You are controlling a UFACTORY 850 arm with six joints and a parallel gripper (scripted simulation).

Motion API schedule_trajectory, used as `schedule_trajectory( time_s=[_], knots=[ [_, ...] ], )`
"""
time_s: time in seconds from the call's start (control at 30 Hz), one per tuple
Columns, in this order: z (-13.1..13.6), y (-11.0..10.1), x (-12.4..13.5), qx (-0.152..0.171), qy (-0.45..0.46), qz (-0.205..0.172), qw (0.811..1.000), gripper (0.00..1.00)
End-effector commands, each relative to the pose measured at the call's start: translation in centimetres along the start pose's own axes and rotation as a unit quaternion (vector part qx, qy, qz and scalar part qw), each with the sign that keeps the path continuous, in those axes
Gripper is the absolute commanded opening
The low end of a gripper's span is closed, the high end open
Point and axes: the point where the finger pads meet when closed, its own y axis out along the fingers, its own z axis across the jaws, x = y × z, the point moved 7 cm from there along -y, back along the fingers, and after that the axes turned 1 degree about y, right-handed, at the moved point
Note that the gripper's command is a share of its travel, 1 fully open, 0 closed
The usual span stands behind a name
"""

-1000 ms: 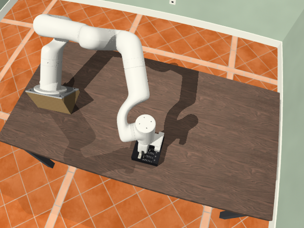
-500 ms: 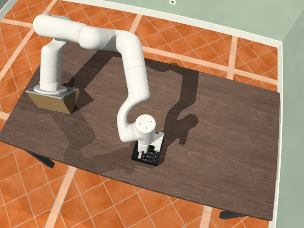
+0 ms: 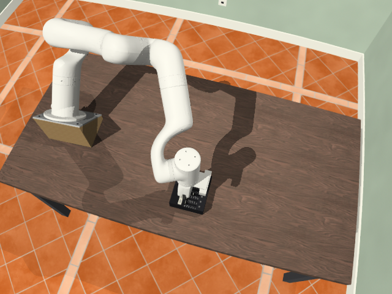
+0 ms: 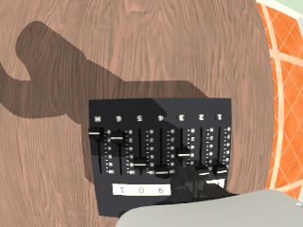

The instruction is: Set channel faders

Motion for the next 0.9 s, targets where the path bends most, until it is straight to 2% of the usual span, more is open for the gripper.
schedule_trajectory(
  time_s=[0.0, 0.87],
  knots=[
    [0.0, -0.1, -0.1, 0.000, 0.000, 0.001, 1.000, 0.00],
    [0.0, 1.1, -0.1, 0.000, 0.000, 0.001, 1.000, 0.00]
  ],
)
